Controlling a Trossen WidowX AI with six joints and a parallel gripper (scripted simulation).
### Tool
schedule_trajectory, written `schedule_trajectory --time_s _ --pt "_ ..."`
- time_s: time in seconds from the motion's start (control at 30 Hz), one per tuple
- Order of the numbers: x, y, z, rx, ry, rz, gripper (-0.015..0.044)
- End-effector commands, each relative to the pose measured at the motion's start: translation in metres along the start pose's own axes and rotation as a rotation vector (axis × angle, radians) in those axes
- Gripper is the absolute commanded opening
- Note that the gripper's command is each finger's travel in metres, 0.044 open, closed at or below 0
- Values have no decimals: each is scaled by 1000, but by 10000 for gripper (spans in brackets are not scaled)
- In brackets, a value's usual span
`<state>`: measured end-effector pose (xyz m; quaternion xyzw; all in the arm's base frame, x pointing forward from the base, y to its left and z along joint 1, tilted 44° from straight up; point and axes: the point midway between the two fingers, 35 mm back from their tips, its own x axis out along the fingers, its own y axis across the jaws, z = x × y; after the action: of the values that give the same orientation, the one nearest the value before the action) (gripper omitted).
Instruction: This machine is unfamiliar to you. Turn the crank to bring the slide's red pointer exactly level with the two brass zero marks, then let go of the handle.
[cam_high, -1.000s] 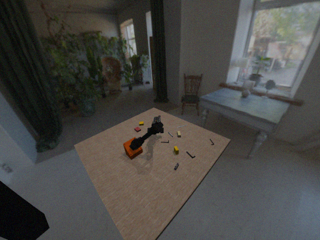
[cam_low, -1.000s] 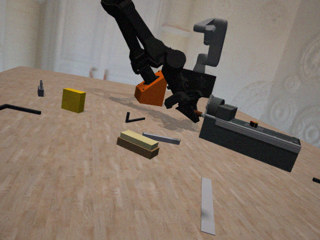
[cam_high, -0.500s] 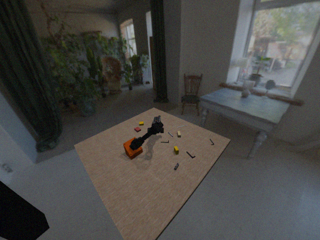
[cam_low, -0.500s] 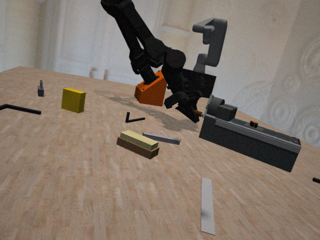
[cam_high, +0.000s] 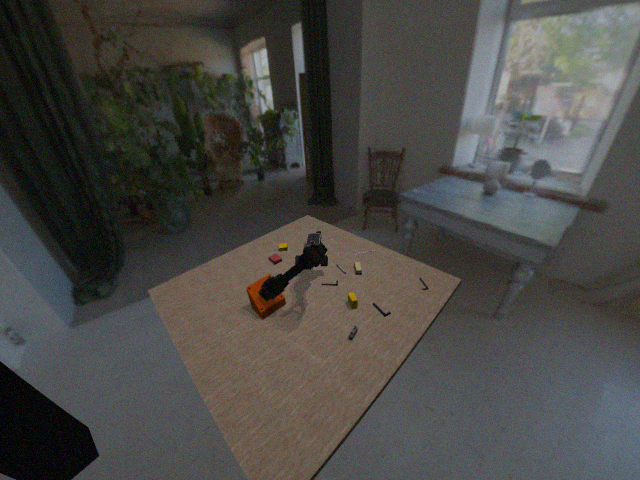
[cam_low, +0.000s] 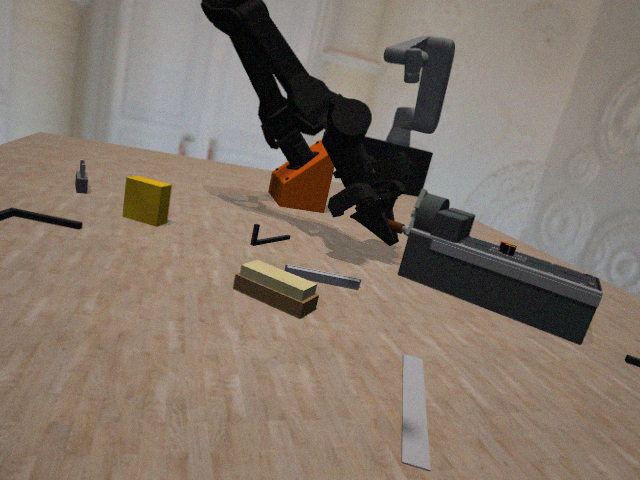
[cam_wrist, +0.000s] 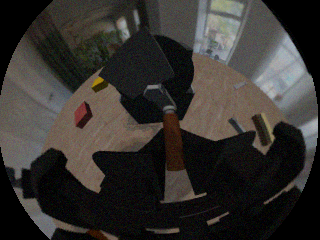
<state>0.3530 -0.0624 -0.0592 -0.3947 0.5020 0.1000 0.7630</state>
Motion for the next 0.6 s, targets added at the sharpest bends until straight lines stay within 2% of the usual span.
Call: schedule_trajectory --time_s 0.0,0.57 --pt "-3 -8 3 4 -6 -22 0" --pt "-4 -10 4 4 -6 -22 0"
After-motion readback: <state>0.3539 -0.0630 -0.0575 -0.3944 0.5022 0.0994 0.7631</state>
